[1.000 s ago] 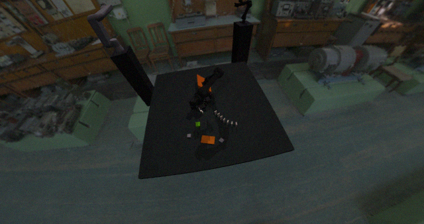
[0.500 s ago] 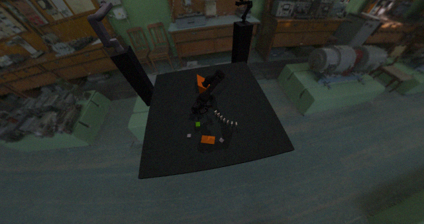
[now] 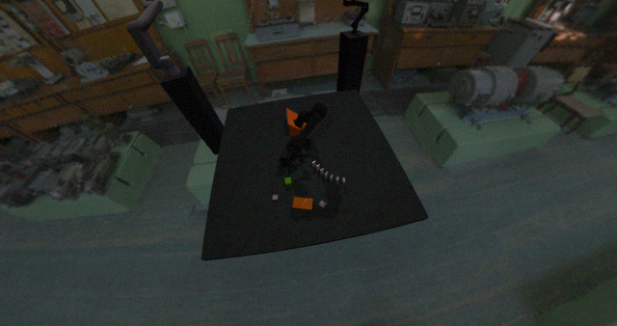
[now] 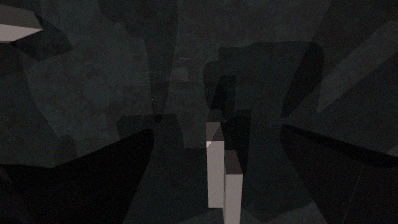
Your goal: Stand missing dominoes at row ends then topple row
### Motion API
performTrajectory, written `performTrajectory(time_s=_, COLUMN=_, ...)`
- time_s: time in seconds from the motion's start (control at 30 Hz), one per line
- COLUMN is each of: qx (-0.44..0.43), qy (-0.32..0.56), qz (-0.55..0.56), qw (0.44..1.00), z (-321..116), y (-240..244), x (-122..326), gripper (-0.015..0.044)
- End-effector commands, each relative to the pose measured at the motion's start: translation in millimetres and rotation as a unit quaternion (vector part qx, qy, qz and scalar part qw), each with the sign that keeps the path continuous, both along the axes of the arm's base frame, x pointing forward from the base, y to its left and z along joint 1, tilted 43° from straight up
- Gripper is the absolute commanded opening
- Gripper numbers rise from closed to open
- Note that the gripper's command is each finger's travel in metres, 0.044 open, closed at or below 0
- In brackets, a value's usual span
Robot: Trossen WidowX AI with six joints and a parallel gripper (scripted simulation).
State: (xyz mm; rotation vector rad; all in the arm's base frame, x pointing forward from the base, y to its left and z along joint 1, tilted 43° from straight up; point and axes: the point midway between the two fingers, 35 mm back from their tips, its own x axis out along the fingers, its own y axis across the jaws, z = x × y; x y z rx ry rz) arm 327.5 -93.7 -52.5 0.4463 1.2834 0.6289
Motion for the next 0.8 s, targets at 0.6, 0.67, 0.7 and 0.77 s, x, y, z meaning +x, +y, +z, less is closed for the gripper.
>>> performTrajectory(time_s=0.6, qx=0.005, qy=0.004, qz=-0.002, qw=1.0, z=-1.7, y=2.6, x=-1.5, gripper=0.0029)
performTrajectory(time_s=0.67, qx=0.005, qy=0.004, qz=-0.002, qw=1.0, z=-1.7, y=2.6, x=-1.5, gripper=0.0029)
performTrajectory(time_s=0.7, qx=0.005, qy=0.004, qz=-0.002, qw=1.0, z=-0.4, y=1.4, x=-1.6, gripper=0.0029)
performTrajectory(time_s=0.77, qx=0.004, qy=0.004, qz=-0.002, qw=1.0, z=10.3, y=-8.1, x=-2.6, gripper=0.0029)
